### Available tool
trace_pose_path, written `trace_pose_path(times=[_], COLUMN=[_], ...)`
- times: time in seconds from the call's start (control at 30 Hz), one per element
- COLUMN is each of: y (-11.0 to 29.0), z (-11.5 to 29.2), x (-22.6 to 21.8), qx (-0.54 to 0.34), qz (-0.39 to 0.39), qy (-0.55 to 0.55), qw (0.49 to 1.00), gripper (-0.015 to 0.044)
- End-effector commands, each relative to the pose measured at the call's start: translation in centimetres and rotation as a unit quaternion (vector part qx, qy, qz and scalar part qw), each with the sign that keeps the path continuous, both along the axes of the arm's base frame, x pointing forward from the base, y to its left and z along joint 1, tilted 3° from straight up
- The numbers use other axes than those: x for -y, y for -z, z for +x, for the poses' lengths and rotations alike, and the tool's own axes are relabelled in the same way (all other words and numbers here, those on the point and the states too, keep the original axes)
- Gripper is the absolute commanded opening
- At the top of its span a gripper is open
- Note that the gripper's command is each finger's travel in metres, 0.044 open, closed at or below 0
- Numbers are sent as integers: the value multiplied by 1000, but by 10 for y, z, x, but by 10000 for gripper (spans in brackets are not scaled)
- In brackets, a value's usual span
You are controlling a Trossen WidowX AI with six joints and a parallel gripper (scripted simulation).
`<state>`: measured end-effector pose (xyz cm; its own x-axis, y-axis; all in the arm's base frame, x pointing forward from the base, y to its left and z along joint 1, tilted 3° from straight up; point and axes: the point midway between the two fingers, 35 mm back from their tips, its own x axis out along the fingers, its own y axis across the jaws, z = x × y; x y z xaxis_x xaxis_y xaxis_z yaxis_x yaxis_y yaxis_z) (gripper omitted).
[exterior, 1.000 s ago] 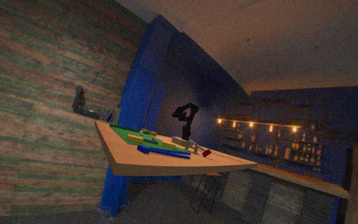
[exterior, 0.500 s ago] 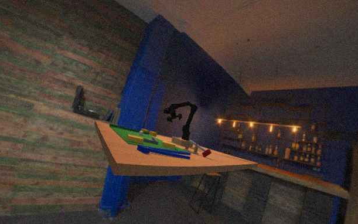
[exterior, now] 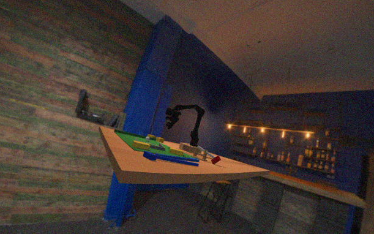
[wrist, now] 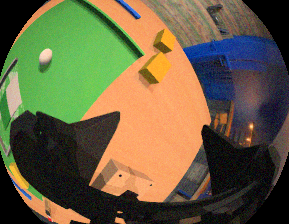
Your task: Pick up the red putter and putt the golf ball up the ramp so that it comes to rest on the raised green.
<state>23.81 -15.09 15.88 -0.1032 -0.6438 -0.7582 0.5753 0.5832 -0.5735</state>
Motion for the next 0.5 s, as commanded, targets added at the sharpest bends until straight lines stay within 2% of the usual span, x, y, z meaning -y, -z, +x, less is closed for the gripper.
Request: trace_pose_path(times=[0.0, 0.1, 0.23, 0.33, 0.47], y=[6, 11, 17, 20, 24], z=[29, 47, 59, 57, 42], x=[-46, -92, -160, -212, -281], qx=[-33, -71, -120, -155, -198], qz=[44, 80, 118, 138, 155], qy=[-132, -256, -418, -533, -670], qw=[990, 961, 893, 821, 698], gripper=[440, 440, 440, 440, 440])
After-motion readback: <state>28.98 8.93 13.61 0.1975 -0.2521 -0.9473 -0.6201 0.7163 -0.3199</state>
